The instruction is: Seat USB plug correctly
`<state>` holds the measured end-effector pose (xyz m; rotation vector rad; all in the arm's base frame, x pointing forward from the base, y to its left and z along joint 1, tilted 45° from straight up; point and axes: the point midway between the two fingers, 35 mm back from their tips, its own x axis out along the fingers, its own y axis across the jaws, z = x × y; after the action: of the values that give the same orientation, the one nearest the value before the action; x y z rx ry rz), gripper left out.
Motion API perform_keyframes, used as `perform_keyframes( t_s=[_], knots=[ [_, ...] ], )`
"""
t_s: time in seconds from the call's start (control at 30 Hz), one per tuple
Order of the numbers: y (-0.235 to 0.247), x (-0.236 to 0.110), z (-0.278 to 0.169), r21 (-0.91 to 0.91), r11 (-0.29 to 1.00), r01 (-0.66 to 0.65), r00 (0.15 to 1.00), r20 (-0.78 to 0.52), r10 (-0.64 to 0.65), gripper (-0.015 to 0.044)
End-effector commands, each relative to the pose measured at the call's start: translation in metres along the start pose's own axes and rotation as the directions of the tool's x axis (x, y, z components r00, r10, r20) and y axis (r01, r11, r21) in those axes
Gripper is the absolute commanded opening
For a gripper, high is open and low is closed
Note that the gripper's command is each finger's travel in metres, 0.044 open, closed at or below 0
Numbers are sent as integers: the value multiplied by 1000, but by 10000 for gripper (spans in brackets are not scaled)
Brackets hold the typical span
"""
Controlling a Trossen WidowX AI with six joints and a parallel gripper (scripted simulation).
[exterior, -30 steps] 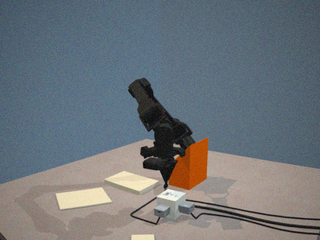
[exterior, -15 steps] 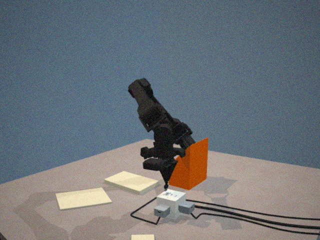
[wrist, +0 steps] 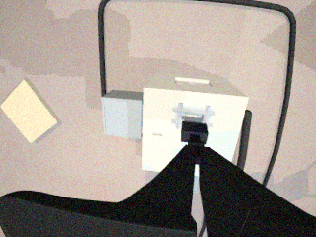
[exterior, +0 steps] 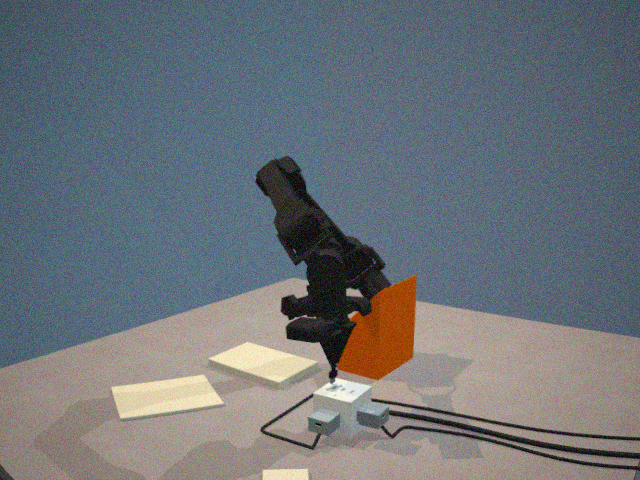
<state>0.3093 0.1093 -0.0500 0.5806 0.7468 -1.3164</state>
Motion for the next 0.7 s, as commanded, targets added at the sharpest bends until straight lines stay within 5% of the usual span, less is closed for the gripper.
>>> perform_keyframes(
  t_s=[0.0, 0.67],
  knots=[
    [-1, 1, -1, -5, 1000, 3, 1000, -7, -3, 0],
    [-1, 3, -2, -4, 1000, 3, 1000, -17, -3, 0]
  ],
)
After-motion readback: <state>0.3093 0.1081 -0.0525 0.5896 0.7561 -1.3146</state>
